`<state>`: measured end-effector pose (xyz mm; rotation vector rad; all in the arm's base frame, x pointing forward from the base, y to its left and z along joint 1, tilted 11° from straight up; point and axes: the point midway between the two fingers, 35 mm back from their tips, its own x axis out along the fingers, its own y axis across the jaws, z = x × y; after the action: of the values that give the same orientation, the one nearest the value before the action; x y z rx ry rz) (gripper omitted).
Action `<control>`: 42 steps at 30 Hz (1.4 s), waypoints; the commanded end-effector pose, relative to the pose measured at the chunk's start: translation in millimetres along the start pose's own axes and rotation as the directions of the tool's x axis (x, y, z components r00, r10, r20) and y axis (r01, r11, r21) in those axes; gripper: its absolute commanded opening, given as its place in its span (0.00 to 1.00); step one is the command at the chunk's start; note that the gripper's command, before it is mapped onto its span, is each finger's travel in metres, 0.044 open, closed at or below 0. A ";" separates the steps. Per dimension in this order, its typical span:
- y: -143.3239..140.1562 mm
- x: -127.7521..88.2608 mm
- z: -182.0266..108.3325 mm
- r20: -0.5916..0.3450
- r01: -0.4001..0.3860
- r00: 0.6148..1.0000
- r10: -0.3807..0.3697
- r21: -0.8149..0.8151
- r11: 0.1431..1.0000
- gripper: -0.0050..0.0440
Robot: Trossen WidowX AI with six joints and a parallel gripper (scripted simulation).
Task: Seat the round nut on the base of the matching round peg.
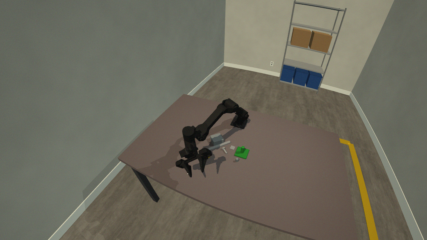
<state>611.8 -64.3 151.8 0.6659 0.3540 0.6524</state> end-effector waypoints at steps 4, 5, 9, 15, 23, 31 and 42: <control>-0.9 -8.7 8.0 -0.025 0.163 0.986 -0.163 -0.035 0.986 0.76; -3.6 -10.0 5.5 -0.035 0.186 0.982 -0.187 -0.035 0.982 0.76; -13.8 -16.8 -6.6 -0.085 0.278 0.956 -0.281 -0.039 0.960 0.76; -22.1 -26.0 -20.8 -0.149 0.364 0.918 -0.368 -0.054 0.930 0.76; -31.8 -57.2 -61.0 -0.339 0.516 0.778 -0.529 -0.136 0.846 0.76; -27.4 -90.7 -95.3 -0.506 0.570 0.620 -0.599 -0.234 0.788 0.76; 6.6 -158.0 -148.0 -0.767 0.527 0.296 -0.569 -0.366 0.767 0.76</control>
<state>440.2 -96.5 43.4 0.1307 1.3848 0.2290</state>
